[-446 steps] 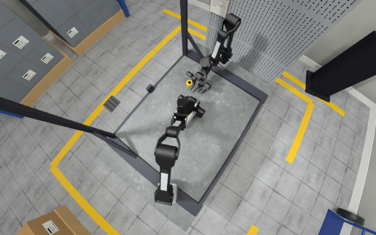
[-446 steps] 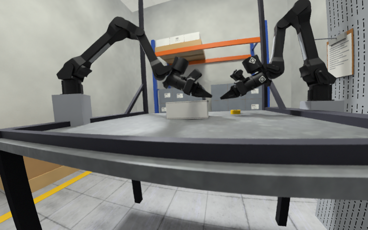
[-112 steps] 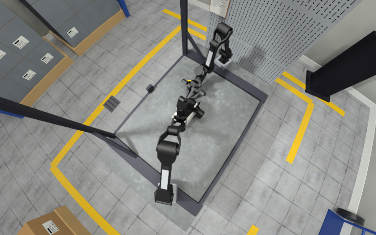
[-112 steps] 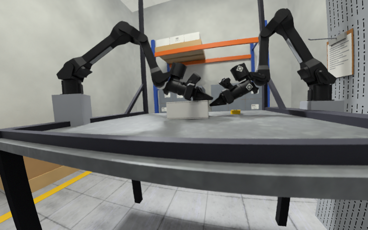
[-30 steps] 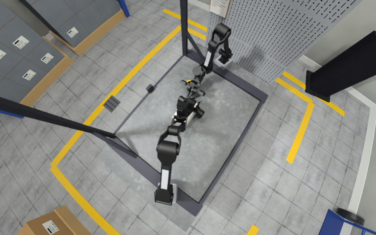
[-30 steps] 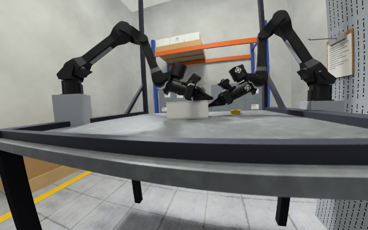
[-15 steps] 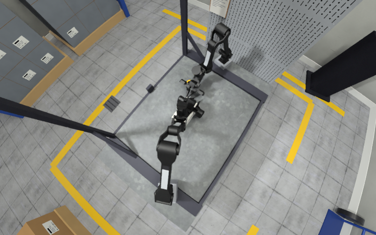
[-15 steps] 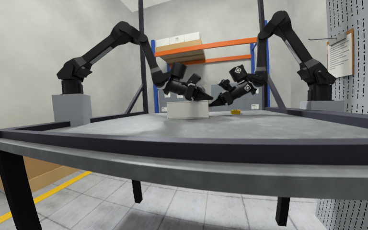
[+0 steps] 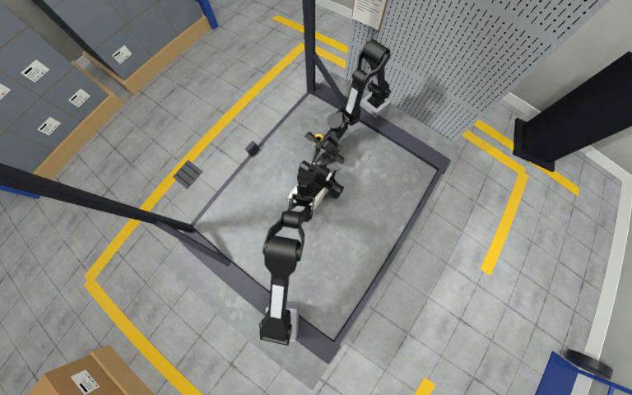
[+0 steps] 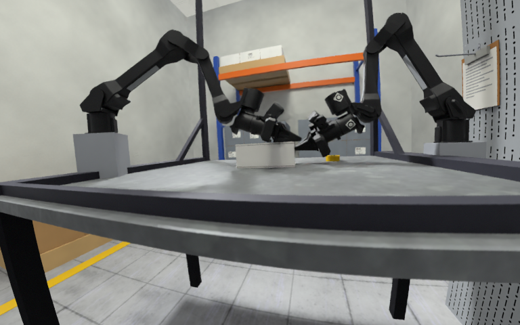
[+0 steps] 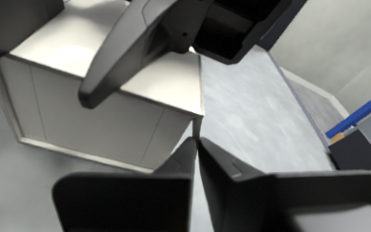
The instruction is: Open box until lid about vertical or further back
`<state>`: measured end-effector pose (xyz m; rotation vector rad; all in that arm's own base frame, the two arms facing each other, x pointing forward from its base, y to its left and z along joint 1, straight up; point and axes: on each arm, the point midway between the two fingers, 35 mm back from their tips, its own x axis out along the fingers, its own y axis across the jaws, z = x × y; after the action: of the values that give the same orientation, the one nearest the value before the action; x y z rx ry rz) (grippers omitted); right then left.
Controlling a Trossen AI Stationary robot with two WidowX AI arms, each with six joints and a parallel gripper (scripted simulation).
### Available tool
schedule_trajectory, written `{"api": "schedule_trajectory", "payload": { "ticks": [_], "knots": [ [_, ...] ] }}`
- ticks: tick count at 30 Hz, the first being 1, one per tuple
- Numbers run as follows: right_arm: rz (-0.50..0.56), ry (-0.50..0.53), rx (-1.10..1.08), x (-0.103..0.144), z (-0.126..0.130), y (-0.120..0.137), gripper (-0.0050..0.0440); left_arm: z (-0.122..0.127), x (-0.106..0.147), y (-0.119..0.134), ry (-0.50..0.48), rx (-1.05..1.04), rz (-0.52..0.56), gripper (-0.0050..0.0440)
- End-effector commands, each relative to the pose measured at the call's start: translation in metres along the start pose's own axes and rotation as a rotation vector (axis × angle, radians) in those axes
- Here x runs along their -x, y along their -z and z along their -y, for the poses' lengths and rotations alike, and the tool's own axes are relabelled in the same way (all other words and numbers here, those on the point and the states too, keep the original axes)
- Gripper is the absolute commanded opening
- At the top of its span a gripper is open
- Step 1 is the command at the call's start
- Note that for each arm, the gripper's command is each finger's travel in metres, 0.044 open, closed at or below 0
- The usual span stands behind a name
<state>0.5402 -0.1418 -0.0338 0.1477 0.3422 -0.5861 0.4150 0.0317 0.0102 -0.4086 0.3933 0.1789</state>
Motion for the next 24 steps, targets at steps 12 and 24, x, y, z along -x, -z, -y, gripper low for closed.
{"api": "schedule_trajectory", "payload": {
  "ticks": [12,24],
  "knots": [
    [-0.089,0.023,0.034,-0.0005,0.0118,0.0413,0.0193,0.0016,0.0017,-0.0017,0.117,0.27,-0.015,0.001],
    [-0.076,0.02,0.024,0.0007,0.0102,0.032,0.0193,0.0032,0.0016,-0.0038,0.121,0.265,-0.012,0.001]
  ]
}}
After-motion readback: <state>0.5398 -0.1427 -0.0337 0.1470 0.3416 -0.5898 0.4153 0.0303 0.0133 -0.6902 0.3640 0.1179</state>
